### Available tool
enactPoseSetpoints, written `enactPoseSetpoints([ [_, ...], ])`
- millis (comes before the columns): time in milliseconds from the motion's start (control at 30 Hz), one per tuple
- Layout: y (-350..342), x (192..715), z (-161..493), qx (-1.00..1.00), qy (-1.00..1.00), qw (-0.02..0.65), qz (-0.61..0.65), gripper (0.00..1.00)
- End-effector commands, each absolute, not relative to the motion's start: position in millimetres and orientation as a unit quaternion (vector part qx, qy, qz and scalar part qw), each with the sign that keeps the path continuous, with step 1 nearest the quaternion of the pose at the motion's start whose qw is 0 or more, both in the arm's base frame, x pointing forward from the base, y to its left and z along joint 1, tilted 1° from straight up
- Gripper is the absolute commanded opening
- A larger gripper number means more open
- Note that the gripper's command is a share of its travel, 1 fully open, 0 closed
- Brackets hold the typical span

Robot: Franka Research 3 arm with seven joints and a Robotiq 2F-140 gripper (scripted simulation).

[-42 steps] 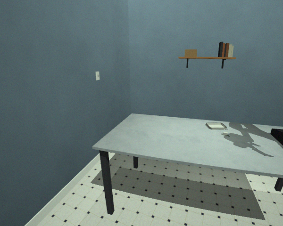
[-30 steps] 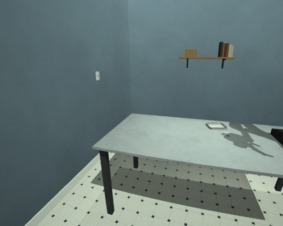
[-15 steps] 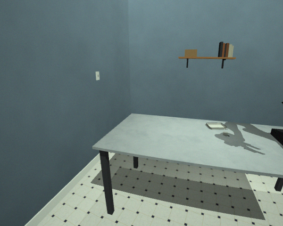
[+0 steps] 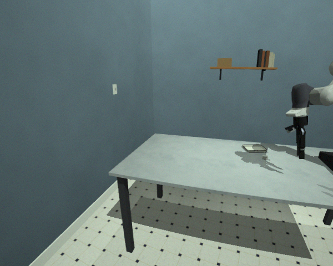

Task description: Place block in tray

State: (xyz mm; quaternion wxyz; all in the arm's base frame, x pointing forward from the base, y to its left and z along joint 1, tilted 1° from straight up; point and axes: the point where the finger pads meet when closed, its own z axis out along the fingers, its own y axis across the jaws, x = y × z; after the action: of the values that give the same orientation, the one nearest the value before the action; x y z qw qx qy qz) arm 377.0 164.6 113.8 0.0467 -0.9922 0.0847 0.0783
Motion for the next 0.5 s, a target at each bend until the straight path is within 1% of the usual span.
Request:
enactPoseSetpoints([
  [0, 128, 431, 89, -0.996, 0.020, 0.070, 0.045, 0.42],
  [200, 39, 482, 58, -0.998, 0.039, 0.045, 0.021, 0.42],
  [267, 39, 482, 58, -0.998, 0.039, 0.045, 0.021, 0.42],
  [300, 2, 494, 49, -0.998, 0.046, 0.032, 0.013, 0.42],
  [333, -20, 496, 46, -0.998, 0.051, 0.020, 0.006, 0.42],
  [433, -70, 507, 37, -0.998, 0.057, 0.000, -0.004, 0.42],
  [467, -73, 508, 36, -0.998, 0.057, -0.001, -0.004, 0.42],
])
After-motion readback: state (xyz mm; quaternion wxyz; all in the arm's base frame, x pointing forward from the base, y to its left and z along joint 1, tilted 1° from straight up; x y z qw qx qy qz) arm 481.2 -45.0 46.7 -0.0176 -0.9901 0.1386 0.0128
